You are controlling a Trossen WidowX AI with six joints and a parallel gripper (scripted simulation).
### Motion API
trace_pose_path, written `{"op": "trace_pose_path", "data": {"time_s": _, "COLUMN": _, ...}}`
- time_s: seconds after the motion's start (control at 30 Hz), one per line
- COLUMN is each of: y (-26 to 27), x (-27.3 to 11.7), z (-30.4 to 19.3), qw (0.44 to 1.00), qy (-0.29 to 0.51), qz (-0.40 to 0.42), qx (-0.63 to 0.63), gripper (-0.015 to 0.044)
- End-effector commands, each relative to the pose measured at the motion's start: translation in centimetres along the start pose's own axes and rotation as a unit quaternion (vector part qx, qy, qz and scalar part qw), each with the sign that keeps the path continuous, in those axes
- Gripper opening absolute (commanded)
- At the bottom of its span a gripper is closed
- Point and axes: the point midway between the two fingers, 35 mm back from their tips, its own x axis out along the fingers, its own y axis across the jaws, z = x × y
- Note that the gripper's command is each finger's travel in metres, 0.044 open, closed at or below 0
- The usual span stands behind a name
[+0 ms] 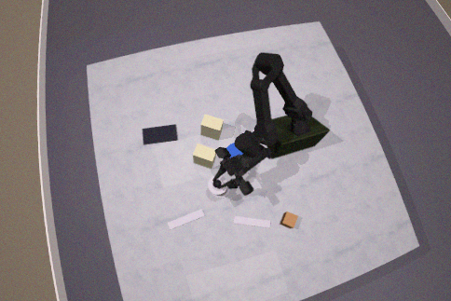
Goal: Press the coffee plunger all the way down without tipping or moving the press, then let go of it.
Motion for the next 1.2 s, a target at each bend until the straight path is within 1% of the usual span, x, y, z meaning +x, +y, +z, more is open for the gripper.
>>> {"op": "trace_pose_path", "data": {"time_s": 0.0, "y": -0.03, "x": 0.38, "z": -0.73, "qw": 1.000, "qy": 0.013, "qz": 0.000, "qx": -0.005, "gripper": 0.0122}}
{"op": "trace_pose_path", "data": {"time_s": 1.1, "y": 0.09, "x": 0.66, "z": -0.03, "qw": 1.000, "qy": 0.007, "qz": 0.000, "qx": -0.003, "gripper": 0.0122}}
{"op": "trace_pose_path", "data": {"time_s": 1.17, "y": 0.09, "x": 0.66, "z": -0.03, "qw": 1.000, "qy": 0.007, "qz": 0.000, "qx": -0.003, "gripper": 0.0175}}
